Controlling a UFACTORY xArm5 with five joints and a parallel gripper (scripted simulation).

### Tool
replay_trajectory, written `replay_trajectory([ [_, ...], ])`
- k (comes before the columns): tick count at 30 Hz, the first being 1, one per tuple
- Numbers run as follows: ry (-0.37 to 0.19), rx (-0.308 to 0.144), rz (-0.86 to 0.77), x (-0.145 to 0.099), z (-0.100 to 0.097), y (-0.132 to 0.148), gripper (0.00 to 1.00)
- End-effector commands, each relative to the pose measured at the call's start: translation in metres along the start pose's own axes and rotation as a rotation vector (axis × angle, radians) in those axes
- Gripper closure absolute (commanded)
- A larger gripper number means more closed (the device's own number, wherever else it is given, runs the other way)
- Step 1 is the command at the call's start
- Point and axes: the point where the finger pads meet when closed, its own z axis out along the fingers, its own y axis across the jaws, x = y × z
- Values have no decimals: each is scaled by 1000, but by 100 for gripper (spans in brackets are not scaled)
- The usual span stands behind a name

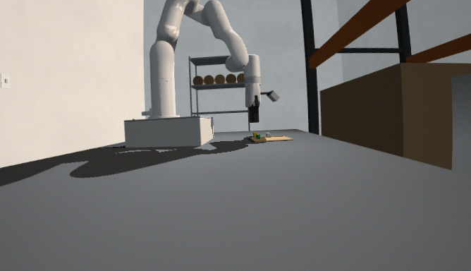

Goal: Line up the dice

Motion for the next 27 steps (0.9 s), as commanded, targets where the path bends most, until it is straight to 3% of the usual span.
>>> replay_trajectory([
  [1,3,0,0,1,5,0,69],
  [27,3,0,0,2,36,-1,69],
])
